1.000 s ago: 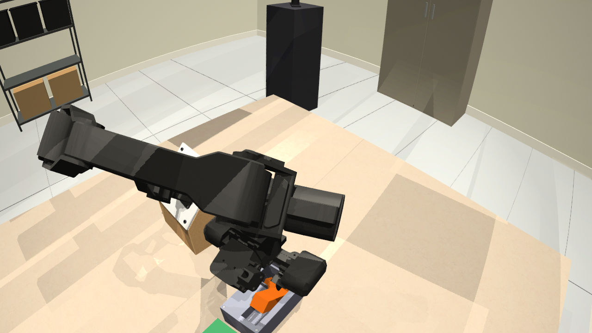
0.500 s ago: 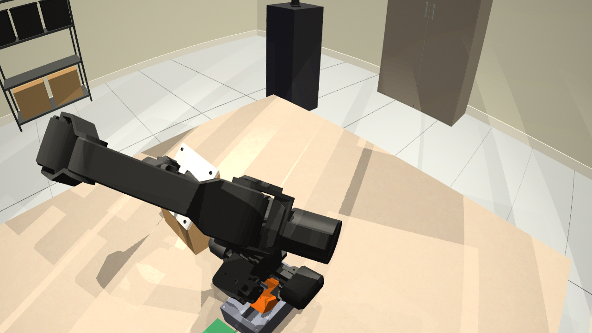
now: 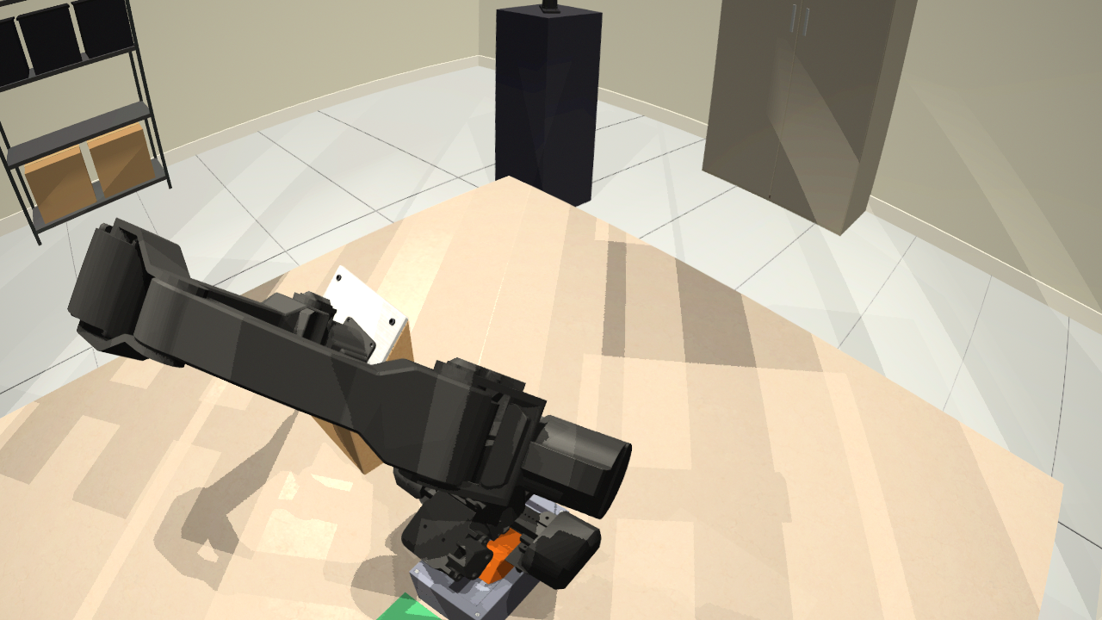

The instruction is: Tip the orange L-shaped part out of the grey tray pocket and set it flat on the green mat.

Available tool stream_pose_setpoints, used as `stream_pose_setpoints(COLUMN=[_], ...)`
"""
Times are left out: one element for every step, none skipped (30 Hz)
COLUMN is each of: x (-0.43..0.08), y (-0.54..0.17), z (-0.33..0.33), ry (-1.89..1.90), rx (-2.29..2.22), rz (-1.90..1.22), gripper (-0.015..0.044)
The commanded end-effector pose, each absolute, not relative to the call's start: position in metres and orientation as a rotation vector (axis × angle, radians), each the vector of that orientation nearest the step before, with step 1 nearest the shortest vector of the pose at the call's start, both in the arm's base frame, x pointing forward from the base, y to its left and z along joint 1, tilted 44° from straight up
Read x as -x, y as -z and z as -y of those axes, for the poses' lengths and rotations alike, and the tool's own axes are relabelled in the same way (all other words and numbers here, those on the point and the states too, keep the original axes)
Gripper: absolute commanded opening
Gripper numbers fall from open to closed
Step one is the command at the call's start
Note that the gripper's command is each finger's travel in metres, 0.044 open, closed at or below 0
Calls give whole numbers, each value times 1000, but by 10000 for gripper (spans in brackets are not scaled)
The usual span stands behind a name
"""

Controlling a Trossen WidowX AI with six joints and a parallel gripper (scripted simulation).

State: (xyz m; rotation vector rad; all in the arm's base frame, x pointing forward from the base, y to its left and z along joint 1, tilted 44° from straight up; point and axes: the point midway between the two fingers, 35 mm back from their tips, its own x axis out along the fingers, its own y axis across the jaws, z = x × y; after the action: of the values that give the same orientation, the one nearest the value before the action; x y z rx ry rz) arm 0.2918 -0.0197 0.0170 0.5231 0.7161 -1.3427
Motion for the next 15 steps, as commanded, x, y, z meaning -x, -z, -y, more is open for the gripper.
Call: stream_pose_setpoints(x=[-290, -290, -290, -290, -290, -290, -290, -290, -290, -290, -290, -290, -290, -290, -292], y=[-11, -10, -9, -8, -6, -5, -4, -3, -2, -1, -1, 0, 0, 0, -3], z=[27, 28, 29, 30, 31, 32, 33, 35, 36, 37, 37, 37, 37, 37, 35], ry=[1348, 1348, 1348, 1348, 1348, 1348, 1348, 1348, 1348, 1348, 1348, 1348, 1348, 1348, 1346], rx=[-512, -512, -512, -512, -512, -512, -512, -511, -511, -511, -511, -511, -511, -511, -520], rz=[-720, -720, -720, -719, -719, -719, -719, -719, -719, -718, -718, -718, -718, -718, -715], gripper=[280, 280, 280, 280, 280, 280, 280, 280, 280, 280, 280, 280, 280, 280, 254])
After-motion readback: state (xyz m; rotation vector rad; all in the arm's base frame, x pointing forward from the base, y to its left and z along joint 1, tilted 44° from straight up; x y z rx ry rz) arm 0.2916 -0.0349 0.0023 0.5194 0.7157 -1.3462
